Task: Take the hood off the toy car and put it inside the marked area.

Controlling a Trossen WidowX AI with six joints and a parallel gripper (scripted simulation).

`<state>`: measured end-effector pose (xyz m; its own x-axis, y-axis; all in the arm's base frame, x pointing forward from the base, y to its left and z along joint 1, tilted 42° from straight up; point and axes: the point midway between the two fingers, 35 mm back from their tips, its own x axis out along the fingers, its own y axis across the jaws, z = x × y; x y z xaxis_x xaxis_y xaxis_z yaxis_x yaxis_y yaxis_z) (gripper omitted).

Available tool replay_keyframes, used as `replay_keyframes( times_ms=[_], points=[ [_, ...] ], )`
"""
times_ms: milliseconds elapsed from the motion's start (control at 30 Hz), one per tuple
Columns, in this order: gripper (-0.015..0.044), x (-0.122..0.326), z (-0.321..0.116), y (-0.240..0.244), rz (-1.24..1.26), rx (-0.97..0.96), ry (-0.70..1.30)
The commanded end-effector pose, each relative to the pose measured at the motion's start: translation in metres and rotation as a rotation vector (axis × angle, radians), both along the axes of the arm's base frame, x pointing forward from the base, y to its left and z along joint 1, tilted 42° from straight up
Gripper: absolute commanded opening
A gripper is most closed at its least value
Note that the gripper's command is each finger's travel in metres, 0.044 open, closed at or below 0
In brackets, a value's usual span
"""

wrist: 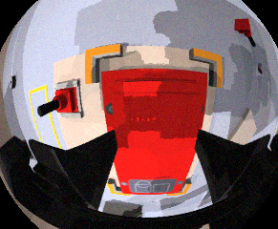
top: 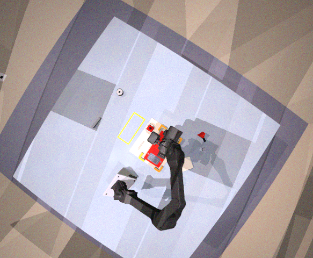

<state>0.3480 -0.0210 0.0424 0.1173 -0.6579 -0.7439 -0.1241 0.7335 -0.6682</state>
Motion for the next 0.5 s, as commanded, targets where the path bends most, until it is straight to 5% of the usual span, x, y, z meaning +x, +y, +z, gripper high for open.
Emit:
replay_keyframes(
  times_ms=[0, 367, 467],
  points=[
    [0.0282, 0.0001, 0.0004, -0.0001, -0.001, -0.001, -0.001],
    [0.0012, -0.0003, 0.0038, 0.0032, -0.001, 0.0, -0.001],
    [0.0, -0.0004, 0.0052, 0.0046, -0.001, 0.0, -0.001]
  ],
)
